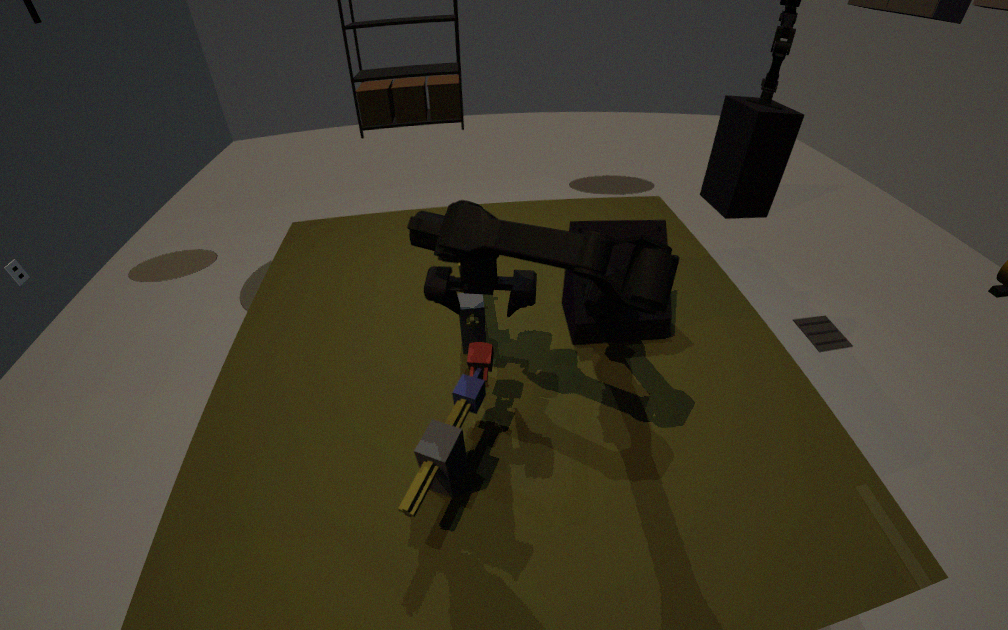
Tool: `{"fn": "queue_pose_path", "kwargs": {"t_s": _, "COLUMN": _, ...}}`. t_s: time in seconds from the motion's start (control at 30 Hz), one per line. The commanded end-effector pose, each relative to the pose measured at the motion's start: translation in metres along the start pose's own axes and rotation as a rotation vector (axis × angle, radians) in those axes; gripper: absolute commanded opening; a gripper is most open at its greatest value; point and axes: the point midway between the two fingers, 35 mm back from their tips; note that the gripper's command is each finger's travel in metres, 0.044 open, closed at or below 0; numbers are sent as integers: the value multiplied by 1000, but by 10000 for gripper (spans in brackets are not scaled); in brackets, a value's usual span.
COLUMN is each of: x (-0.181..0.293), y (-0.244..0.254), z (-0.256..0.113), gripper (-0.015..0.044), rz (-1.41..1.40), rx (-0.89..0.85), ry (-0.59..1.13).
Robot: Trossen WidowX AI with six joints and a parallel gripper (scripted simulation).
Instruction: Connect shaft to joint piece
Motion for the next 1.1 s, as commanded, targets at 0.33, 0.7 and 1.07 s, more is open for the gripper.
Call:
{"fn": "queue_pose_path", "kwargs": {"t_s": 0.33, "x": 20, "y": -3, "z": 28, "gripper": 440, "rz": -1, "rx": 3, "ry": 6}}
{"fn": "queue_pose_path", "kwargs": {"t_s": 0.7, "x": 76, "y": -4, "z": 16, "gripper": 440, "rz": 5, "rx": 4, "ry": 14}}
{"fn": "queue_pose_path", "kwargs": {"t_s": 1.07, "x": 77, "y": -4, "z": 25, "gripper": 440, "rz": 5, "rx": 4, "ry": 15}}
Point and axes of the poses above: the point midway between the two fingers, 35 mm back from their tips, its own z axis out along the fingers, its own y axis across the jaws, x = y × z
